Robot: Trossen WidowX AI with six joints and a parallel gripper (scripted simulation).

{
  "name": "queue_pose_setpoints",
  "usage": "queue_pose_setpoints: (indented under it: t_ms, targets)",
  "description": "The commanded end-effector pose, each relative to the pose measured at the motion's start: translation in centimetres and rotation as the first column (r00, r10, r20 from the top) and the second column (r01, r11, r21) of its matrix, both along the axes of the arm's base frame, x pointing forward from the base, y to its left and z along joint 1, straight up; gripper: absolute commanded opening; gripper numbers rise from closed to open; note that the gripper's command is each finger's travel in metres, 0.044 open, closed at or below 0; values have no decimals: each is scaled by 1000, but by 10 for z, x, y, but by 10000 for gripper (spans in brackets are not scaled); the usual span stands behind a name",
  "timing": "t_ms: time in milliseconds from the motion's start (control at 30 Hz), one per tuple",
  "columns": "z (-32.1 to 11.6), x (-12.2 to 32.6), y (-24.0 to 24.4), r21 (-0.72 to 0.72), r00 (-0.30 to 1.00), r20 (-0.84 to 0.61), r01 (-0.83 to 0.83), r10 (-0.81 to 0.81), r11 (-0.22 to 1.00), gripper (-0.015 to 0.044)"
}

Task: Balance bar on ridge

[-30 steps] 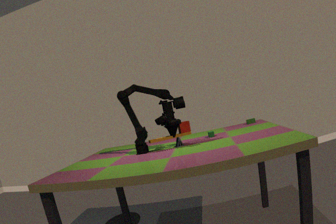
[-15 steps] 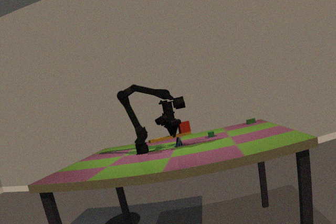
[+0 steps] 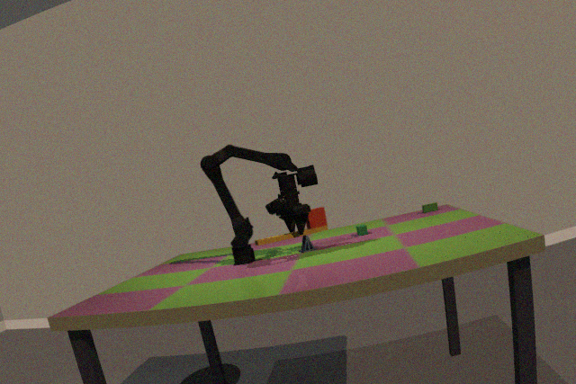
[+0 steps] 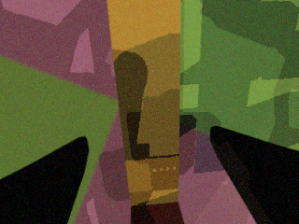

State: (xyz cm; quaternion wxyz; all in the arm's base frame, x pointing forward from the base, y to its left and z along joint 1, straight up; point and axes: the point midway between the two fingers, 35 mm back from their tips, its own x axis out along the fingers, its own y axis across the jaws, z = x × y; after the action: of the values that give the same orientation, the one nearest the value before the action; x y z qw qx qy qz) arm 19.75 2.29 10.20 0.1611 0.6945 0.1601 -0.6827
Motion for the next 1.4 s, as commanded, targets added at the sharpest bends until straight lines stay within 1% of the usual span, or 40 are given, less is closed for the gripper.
queue_pose_setpoints:
  t_ms: [0, 100, 300, 367, 1367]
  targets:
    - [0, 0, 0, 0, 1000, 0, 0, 0, 1000, 440]
    - [16, 2, 0, 0, 1000, 0, 0, 0, 1000, 440]
    - [84, 1, 0, 0, 1000, 0, 0, 0, 1000, 440]
    - [98, -1, 0, 0, 1000, 0, 0, 0, 1000, 440]
    - [100, -2, 0, 0, 1000, 0, 0, 0, 1000, 440]
